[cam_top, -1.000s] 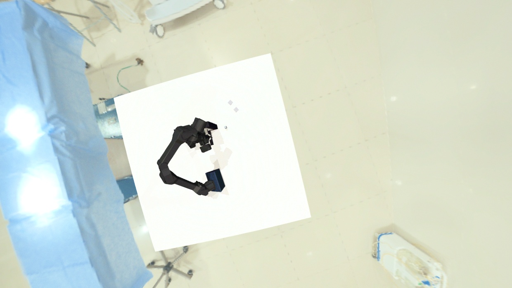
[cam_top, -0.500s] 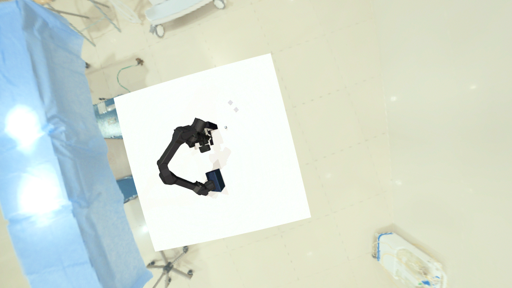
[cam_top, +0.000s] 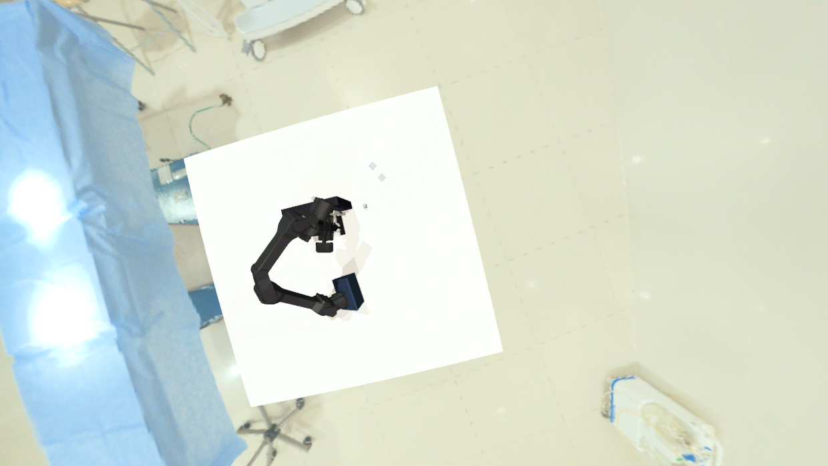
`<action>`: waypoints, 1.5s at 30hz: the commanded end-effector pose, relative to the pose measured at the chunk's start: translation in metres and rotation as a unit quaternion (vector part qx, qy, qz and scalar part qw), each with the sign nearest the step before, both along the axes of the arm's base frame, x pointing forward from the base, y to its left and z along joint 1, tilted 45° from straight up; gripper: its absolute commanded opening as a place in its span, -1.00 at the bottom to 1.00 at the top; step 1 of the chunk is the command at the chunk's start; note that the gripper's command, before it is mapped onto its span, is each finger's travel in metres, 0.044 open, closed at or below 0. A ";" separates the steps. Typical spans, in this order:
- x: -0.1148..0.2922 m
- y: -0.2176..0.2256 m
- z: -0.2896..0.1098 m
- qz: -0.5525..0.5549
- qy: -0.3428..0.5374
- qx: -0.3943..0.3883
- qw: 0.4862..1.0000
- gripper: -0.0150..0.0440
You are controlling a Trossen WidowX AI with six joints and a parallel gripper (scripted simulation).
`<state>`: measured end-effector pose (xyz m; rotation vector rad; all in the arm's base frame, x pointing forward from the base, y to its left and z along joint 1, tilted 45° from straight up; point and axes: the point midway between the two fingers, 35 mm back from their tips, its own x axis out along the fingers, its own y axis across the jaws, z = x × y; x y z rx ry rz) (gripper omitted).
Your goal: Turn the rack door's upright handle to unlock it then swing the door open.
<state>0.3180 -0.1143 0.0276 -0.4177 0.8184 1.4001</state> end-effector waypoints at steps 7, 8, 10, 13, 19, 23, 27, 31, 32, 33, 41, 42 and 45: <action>-0.016 0.008 0.008 -0.078 0.072 -0.003 0.994 -0.40; -0.018 0.009 0.009 -0.084 0.078 -0.004 0.993 -0.40; -0.021 0.010 0.011 -0.096 0.090 -0.004 0.991 -0.40; -0.027 0.013 0.014 -0.114 0.107 -0.005 0.988 -0.40; -0.038 0.021 0.022 -0.151 0.144 -0.006 0.978 -0.40; -0.044 0.026 0.027 -0.174 0.166 -0.007 0.971 -0.40; -0.051 0.032 0.033 -0.198 0.191 -0.008 0.961 -0.40; -0.057 0.039 0.040 -0.223 0.215 -0.009 0.951 -0.40; -0.058 0.041 0.042 -0.228 0.220 -0.009 0.948 -0.40; -0.059 0.042 0.043 -0.234 0.226 -0.010 0.945 -0.40; -0.068 0.056 0.057 -0.280 0.271 -0.012 0.921 -0.40; -0.069 0.058 0.059 -0.285 0.277 -0.012 0.918 -0.40; -0.071 0.063 0.064 -0.302 0.293 -0.013 0.907 -0.40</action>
